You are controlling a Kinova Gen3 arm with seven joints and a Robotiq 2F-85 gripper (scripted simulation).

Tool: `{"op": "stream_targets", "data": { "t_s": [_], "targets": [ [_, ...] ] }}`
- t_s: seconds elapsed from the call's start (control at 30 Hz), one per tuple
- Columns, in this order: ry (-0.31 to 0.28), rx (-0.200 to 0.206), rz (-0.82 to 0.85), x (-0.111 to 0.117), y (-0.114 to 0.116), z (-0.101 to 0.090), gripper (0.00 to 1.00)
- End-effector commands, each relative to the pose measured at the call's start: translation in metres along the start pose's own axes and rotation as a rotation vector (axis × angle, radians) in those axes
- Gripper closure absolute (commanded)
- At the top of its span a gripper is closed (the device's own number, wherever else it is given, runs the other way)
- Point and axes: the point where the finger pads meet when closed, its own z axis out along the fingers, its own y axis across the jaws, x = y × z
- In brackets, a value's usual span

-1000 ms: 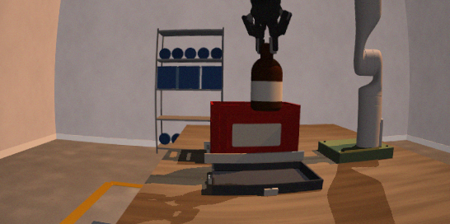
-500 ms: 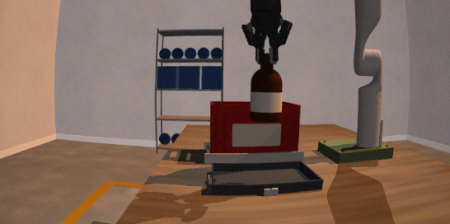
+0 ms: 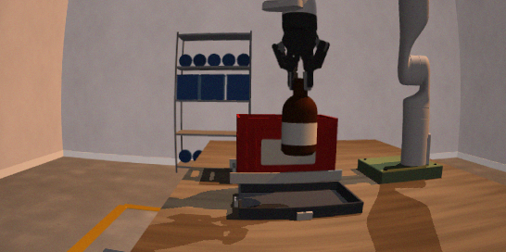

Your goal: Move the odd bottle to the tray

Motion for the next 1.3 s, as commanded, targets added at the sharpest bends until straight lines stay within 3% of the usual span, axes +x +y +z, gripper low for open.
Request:
{"op": "stream_targets", "data": {
  "t_s": [0.0,0.4,0.93,1.27],
  "targets": [
    [-0.005,0.0,0.004,-0.001,0.001,0.008,1.0],
    [-0.005,0.0,0.004,-0.002,0.001,0.044,1.0],
    [-0.005,0.0,0.004,-0.002,0.001,0.076,1.0],
    [-0.005,0.0,0.004,-0.002,0.001,0.085,1.0]
  ]
}}
